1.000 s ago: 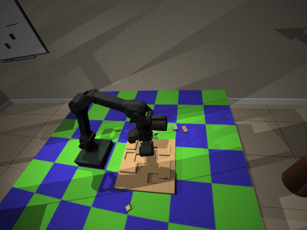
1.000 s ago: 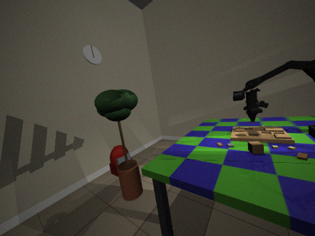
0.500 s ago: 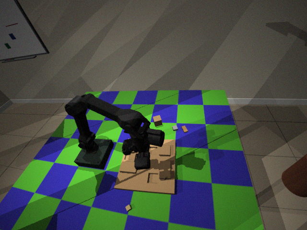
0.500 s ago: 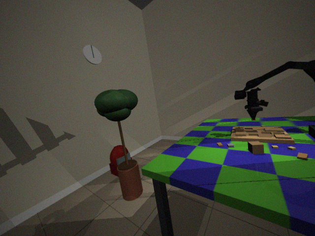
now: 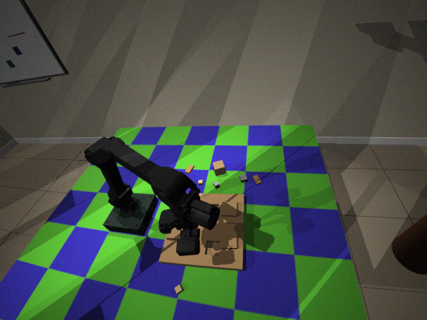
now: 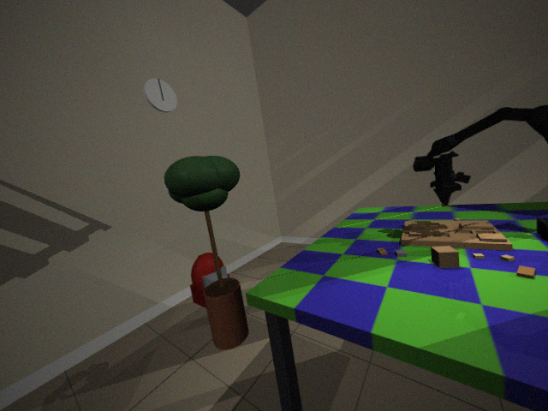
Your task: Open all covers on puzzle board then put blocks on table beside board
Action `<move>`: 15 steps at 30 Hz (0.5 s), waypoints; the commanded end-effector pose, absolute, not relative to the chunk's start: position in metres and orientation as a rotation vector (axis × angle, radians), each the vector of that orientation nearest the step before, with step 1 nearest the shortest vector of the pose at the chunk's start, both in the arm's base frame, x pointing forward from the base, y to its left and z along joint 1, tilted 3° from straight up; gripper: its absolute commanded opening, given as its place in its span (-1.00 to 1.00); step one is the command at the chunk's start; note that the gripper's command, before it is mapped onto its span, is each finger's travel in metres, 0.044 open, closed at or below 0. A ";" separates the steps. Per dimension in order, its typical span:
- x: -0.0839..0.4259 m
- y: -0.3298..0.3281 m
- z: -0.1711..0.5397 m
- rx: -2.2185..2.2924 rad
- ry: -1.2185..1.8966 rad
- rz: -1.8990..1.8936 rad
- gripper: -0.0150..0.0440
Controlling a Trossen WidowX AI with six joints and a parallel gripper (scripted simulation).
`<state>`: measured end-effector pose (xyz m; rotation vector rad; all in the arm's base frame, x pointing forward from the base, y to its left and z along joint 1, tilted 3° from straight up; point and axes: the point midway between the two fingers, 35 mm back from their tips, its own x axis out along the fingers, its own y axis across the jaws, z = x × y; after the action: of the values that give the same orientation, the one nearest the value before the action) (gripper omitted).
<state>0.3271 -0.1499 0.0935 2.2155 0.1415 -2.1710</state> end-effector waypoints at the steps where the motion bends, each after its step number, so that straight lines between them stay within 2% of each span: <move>1: 0.321 -0.162 0.093 2.210 0.137 -2.170 -0.22; 15: 0.290 -0.209 0.091 2.204 0.133 -2.172 -0.22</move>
<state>0.2964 -0.2011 0.0912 2.2097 0.1357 -2.1723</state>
